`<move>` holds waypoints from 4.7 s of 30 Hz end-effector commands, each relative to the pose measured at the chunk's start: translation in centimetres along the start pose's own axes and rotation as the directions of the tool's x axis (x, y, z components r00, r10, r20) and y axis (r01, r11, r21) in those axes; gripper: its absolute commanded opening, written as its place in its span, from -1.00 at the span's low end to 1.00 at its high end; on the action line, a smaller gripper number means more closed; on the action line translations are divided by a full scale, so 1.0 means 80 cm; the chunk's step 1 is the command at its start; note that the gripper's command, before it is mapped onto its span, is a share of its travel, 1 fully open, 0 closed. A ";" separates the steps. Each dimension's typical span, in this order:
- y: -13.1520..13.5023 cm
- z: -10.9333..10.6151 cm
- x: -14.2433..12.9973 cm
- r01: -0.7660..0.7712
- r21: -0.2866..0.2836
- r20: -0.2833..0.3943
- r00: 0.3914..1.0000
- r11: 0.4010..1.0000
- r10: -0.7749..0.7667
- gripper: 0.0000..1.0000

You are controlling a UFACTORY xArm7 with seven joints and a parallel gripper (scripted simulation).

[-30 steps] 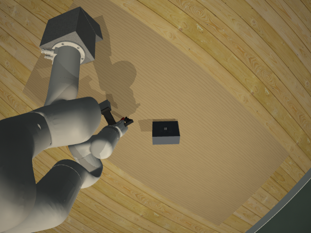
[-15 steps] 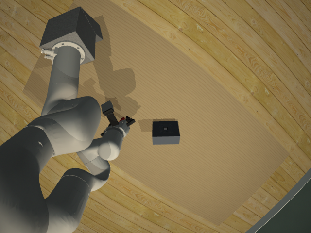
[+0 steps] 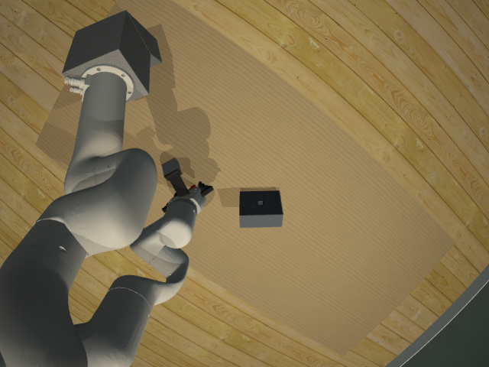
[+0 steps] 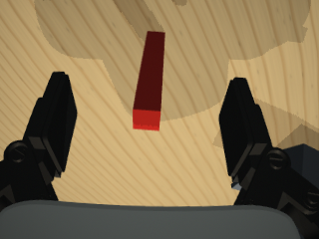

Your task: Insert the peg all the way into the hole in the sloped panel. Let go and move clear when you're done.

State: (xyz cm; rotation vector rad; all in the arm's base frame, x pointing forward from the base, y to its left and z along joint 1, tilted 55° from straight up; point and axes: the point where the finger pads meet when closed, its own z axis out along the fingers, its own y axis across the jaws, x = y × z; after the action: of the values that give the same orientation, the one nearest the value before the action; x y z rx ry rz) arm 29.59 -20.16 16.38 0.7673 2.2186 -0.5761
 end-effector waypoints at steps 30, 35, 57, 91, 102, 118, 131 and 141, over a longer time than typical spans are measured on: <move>-0.009 -0.093 0.007 -0.007 -0.054 0.107 0.994 0.998 0.013 -1.00; -0.010 -0.109 0.009 -0.007 -0.054 0.107 0.994 0.999 0.013 -1.00; -0.004 -0.090 -0.034 -0.010 -0.042 0.243 0.970 0.999 0.020 -1.00; 0.022 -0.102 -0.124 -0.053 0.047 0.447 0.894 0.997 0.027 -1.00; 0.037 -0.108 -0.146 -0.067 0.059 0.504 0.863 0.996 0.028 -1.00; 0.066 -0.117 -0.175 -0.088 0.065 0.585 0.810 0.994 0.033 -1.00; 0.097 -0.126 -0.196 -0.105 0.056 0.652 0.757 0.993 0.043 -1.00; 0.118 -0.132 -0.204 -0.114 0.046 0.688 0.724 0.992 0.051 -1.00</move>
State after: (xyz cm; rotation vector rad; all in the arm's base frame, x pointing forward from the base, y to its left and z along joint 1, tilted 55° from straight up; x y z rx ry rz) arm 39.61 -13.39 33.40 0.5679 1.4873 -0.7689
